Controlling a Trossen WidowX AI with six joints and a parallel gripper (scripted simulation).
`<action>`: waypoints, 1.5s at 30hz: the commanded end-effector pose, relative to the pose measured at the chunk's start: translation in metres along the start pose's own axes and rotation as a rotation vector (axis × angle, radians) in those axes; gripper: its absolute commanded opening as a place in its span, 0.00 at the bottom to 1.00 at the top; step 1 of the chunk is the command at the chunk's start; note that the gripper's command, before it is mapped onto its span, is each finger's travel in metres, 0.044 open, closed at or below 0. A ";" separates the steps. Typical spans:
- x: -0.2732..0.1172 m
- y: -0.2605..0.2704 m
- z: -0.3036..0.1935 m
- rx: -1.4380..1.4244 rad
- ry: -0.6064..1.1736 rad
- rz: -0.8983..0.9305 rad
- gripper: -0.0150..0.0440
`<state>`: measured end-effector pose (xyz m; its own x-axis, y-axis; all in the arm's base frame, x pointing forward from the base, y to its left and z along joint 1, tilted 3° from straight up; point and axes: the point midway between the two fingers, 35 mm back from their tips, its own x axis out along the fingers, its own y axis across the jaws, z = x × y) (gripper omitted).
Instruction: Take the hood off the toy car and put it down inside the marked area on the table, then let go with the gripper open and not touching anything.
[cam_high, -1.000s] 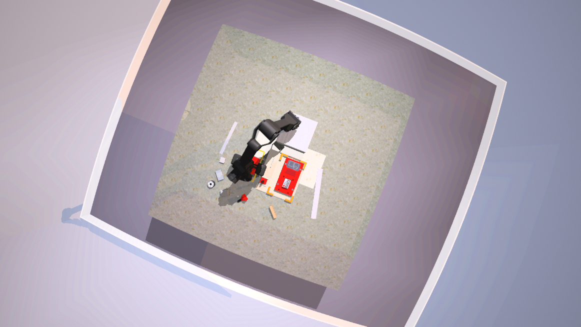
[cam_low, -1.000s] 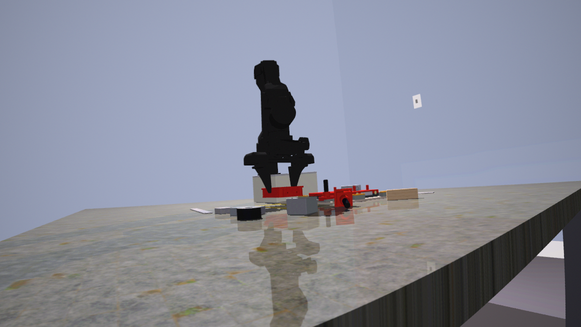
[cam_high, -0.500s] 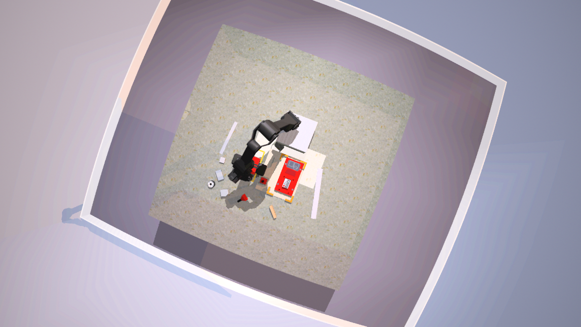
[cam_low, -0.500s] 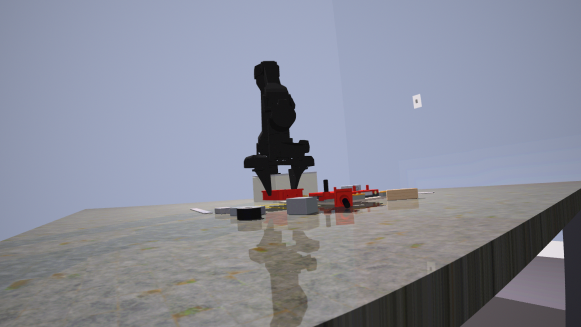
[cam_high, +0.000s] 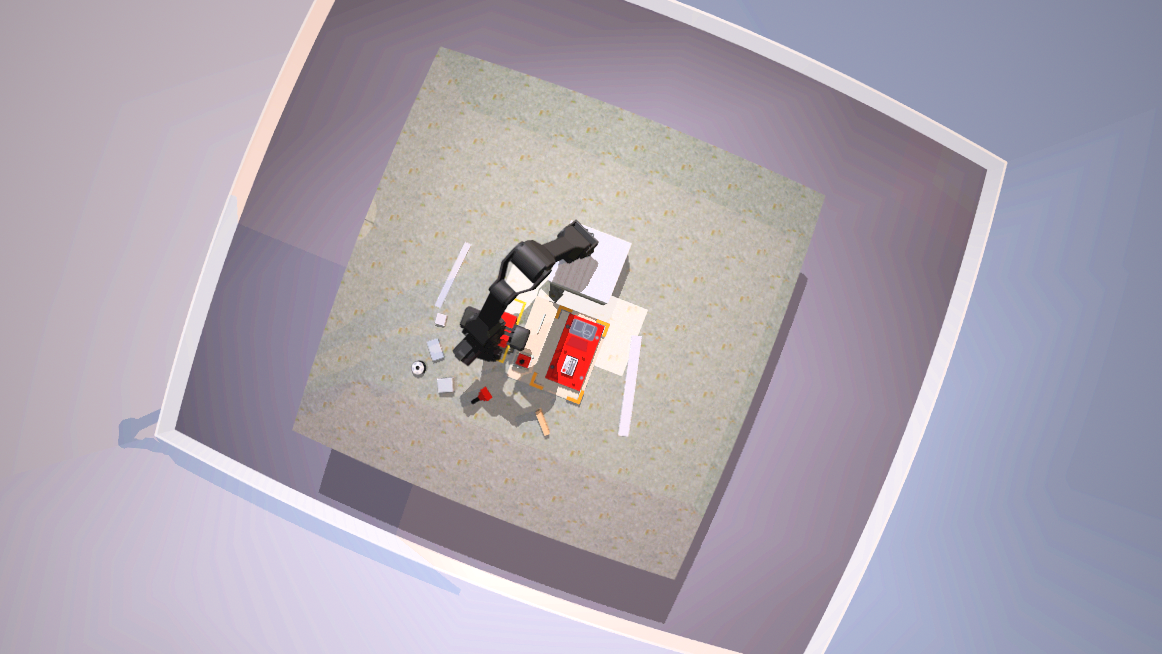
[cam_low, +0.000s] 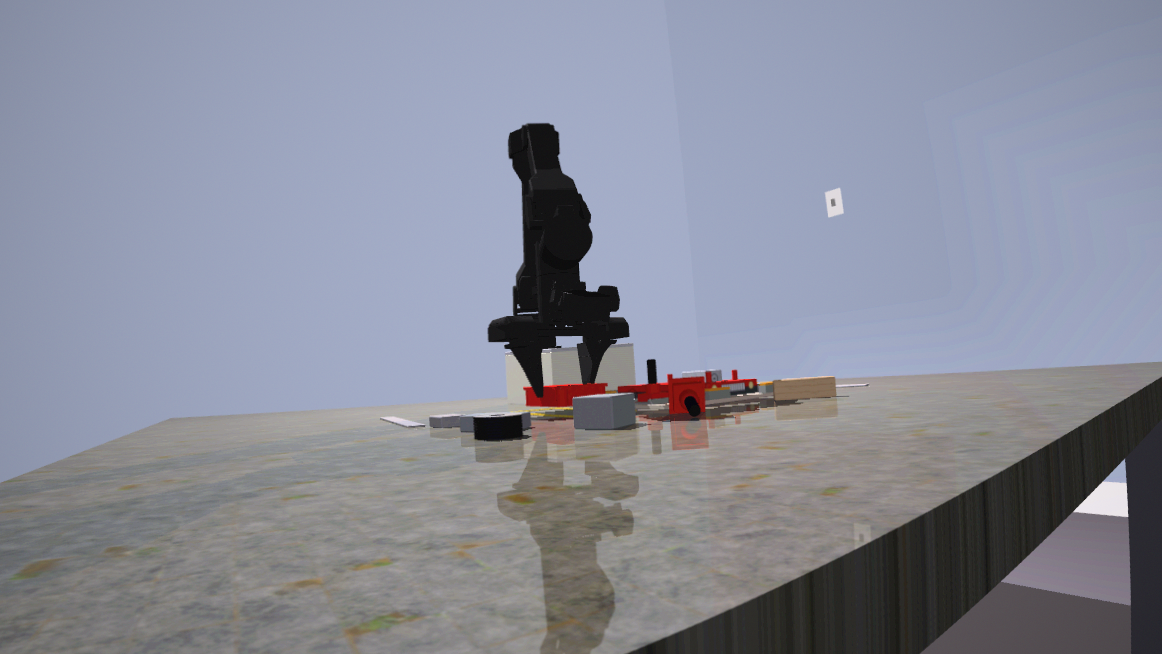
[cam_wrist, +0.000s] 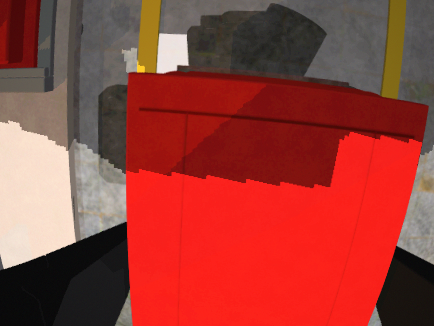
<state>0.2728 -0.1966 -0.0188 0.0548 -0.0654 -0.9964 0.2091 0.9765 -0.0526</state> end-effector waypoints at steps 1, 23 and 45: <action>0.002 0.000 0.000 -0.006 0.001 -0.001 0.25; 0.008 0.000 0.000 0.000 0.000 0.000 0.57; -0.063 0.000 0.000 0.000 0.002 0.003 1.00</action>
<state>0.2711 -0.1945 0.0376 0.0582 -0.0677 -0.9960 0.2064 0.9770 -0.0543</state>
